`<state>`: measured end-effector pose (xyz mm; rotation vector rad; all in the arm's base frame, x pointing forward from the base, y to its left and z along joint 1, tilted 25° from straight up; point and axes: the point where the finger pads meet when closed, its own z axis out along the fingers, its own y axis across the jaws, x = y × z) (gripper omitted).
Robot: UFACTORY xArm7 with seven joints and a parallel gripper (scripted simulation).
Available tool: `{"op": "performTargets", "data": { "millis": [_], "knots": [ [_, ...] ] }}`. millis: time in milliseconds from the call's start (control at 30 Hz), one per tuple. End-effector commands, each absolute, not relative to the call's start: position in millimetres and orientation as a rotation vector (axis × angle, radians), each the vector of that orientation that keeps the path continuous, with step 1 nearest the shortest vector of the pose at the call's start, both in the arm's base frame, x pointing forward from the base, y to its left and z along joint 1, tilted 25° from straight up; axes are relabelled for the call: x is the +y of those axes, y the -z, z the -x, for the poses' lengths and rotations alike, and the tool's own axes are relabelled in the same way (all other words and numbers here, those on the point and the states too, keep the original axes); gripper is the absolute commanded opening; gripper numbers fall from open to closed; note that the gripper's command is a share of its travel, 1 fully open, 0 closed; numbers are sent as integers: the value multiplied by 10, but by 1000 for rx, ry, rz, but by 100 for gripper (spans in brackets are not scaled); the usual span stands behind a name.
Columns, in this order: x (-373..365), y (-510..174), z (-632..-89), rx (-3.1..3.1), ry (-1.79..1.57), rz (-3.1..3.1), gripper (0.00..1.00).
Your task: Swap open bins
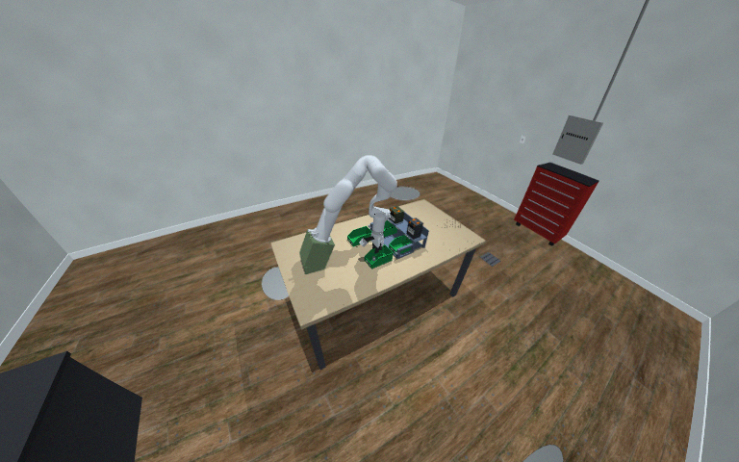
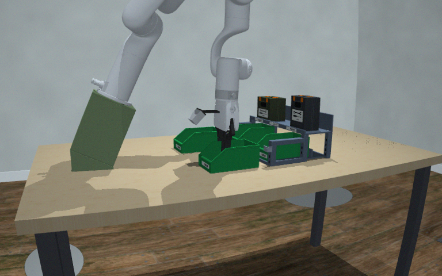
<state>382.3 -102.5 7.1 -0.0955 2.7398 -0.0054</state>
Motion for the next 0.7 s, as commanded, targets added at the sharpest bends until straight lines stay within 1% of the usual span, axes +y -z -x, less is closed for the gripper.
{"op": "performTargets", "data": {
  "millis": [0,233,267,667],
  "knots": [
    [-1027,-69,-3823,2713,48,87,26],
    [-1027,-69,-3823,2713,48,87,26],
    [-1027,-69,-3823,2713,48,87,0],
    [-1027,-69,-3823,2713,48,87,0]
  ]
}}
